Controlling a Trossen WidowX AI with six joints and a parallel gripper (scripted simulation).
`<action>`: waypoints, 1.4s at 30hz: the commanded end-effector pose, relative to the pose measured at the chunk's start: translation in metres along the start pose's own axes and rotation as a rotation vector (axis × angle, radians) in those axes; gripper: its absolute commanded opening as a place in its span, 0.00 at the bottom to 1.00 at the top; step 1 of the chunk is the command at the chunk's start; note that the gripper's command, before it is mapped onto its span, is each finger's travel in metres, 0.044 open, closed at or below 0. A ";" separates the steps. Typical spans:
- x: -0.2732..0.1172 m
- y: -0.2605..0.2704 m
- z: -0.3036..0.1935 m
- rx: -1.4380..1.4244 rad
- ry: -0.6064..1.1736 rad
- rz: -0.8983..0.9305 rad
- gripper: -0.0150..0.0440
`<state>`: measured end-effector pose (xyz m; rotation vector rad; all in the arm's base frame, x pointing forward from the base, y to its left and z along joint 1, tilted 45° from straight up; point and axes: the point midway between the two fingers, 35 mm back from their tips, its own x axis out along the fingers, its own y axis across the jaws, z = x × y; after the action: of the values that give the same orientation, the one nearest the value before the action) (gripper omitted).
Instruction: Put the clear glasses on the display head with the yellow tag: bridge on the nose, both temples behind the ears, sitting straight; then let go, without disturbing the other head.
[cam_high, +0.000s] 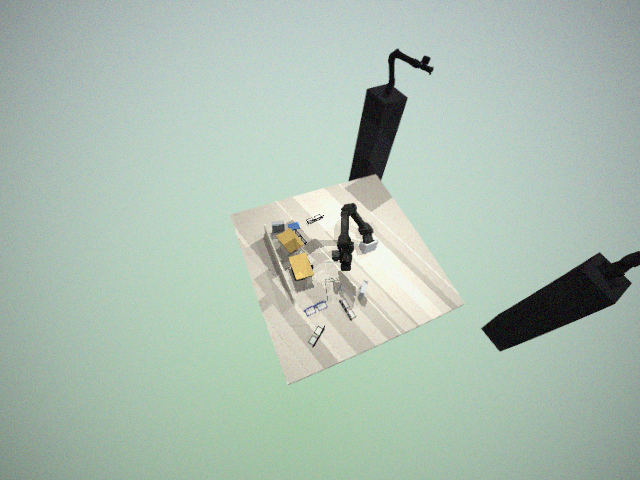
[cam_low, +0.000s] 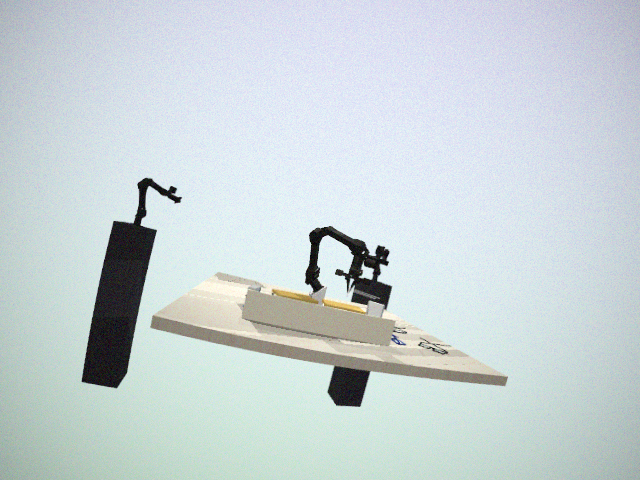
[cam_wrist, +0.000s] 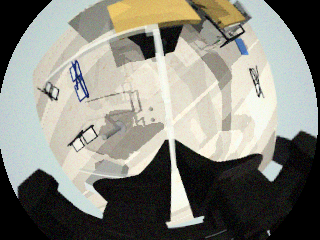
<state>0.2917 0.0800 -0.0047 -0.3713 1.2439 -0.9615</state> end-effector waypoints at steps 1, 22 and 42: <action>0.001 -0.005 0.001 0.154 0.018 0.010 0.25; 0.015 -0.025 0.005 0.975 0.122 -0.008 0.25; 0.038 -0.028 0.001 1.348 0.156 -0.021 0.25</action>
<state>0.2819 0.0377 -0.0057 0.7592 0.5136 -1.6265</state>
